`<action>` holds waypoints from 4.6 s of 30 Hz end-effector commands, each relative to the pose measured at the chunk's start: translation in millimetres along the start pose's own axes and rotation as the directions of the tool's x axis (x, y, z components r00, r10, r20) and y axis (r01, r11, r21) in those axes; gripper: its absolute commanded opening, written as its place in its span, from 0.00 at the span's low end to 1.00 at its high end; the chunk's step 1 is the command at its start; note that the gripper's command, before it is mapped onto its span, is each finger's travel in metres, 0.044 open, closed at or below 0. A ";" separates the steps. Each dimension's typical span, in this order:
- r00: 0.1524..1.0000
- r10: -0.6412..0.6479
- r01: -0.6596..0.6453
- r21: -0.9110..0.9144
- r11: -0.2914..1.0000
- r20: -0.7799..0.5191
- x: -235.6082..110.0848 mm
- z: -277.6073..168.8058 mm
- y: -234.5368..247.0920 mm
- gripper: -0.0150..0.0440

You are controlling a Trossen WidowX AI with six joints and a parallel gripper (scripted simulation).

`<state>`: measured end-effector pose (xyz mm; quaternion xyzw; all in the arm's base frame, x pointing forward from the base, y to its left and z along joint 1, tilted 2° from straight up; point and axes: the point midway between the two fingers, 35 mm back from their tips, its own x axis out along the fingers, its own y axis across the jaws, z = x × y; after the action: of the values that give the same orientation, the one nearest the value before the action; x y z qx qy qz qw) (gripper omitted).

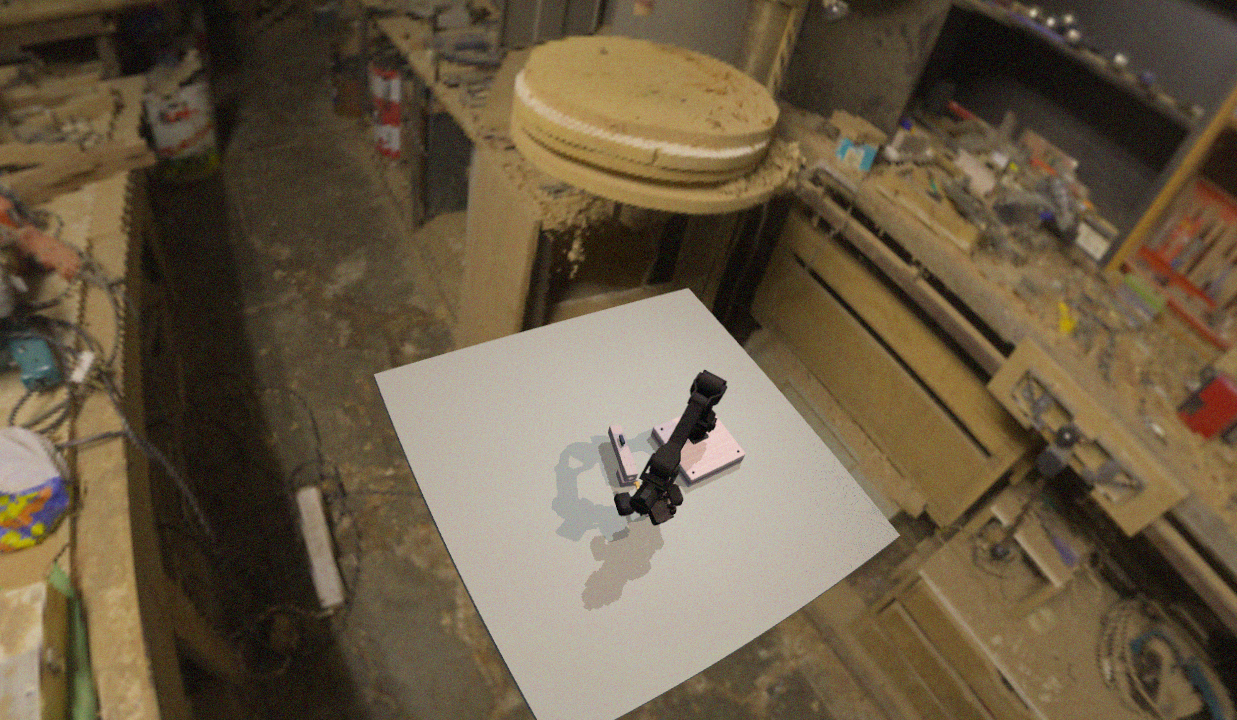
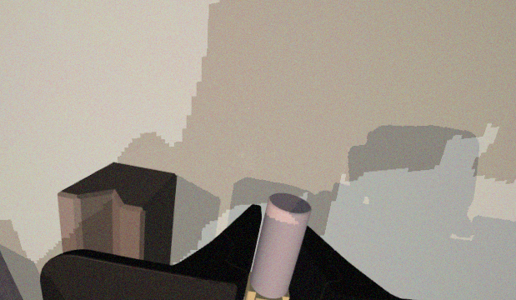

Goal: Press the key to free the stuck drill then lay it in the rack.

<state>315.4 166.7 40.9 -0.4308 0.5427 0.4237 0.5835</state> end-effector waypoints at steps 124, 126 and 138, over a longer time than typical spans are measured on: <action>1.000 0.004 -0.004 0.004 1.000 0.000 24.2 12.7 74.9 0.25; 1.000 0.004 -0.004 0.004 1.000 0.000 26.3 12.6 74.9 0.25; 1.000 0.003 -0.003 0.002 1.000 0.011 25.4 14.8 74.4 0.52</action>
<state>249.5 202.1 12.7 -0.4270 0.5397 0.4265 0.5870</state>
